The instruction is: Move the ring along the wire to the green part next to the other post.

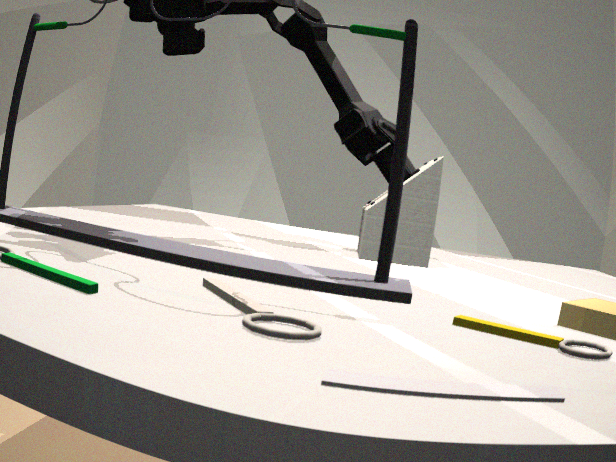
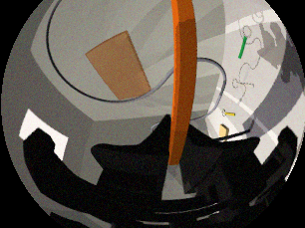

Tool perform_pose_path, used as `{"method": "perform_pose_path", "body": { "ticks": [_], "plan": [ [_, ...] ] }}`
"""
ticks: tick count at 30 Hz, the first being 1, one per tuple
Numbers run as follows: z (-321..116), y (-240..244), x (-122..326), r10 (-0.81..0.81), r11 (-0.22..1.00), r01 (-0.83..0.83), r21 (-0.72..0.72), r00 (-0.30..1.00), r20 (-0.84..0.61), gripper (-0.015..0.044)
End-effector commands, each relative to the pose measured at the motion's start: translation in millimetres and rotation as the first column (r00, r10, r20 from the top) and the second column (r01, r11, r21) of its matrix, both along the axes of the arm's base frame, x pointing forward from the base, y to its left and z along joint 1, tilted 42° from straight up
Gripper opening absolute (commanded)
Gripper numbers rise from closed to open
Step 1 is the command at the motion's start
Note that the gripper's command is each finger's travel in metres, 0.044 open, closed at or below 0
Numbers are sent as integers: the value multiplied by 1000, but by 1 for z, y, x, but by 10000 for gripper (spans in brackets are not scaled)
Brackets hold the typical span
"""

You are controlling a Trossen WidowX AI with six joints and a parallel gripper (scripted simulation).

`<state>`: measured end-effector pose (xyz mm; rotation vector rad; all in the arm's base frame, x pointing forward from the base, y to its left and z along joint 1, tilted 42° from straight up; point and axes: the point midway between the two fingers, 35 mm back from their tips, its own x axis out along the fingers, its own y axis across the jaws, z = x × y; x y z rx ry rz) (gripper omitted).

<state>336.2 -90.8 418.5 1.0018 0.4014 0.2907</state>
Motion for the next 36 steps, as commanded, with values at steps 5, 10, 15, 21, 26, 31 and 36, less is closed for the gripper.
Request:
{"method": "perform_pose_path", "body": {
  "ticks": [5,10,15,21,26,31,36],
  "plan": [
    [23,13,-3,17,989,-17,145,1000,6,-150],
    [35,17,-3,10,975,-12,223,1000,8,-150],
    [49,24,4,-46,948,37,316,999,20,-150],
    [66,27,4,-52,915,40,401,998,18,-150],
    [77,28,3,-49,897,37,440,999,16,-150],
    [83,28,3,-48,894,37,446,999,15,-150],
    [86,27,2,-49,902,37,430,999,16,-150]
  ]
}}
